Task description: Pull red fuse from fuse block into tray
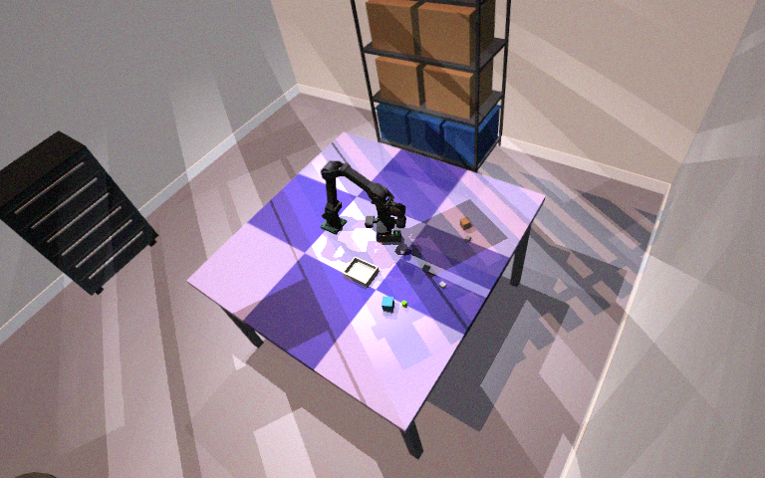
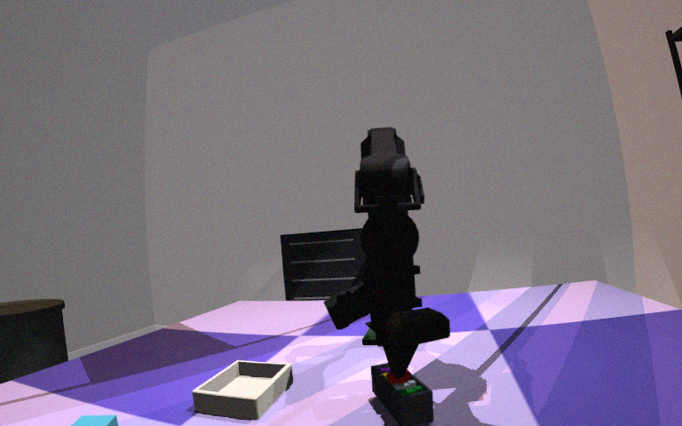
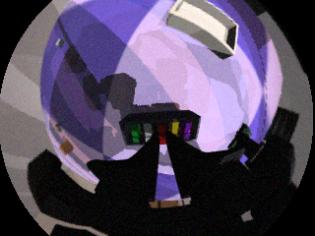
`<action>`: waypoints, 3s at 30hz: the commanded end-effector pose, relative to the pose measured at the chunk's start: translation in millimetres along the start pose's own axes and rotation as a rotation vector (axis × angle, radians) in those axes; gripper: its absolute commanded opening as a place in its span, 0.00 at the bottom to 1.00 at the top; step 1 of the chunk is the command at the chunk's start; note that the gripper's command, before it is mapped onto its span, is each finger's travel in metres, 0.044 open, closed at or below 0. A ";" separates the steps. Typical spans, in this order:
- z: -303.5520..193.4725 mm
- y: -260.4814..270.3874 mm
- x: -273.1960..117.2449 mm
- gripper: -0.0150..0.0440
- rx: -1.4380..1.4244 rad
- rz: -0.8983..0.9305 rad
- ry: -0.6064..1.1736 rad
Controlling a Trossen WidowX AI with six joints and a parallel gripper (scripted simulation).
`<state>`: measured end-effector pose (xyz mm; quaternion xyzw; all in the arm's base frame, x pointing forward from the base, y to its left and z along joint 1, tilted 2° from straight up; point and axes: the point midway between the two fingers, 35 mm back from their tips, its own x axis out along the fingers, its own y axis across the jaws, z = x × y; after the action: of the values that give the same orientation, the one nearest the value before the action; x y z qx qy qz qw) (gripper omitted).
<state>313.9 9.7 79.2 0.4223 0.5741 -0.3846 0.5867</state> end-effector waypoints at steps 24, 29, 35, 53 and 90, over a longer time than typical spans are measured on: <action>0.2 1.2 -15.1 0.25 -0.004 0.004 0.001; 0.1 1.2 -17.6 0.25 -0.004 0.004 0.002; 0.0 1.1 -20.5 0.25 -0.005 0.004 0.002; -0.3 0.7 -29.5 0.25 -0.006 0.004 0.003; 67.8 -14.8 -54.0 0.25 -0.006 0.001 -0.005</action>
<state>319.2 -45.9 130.0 0.4201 0.5737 -0.3855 0.5880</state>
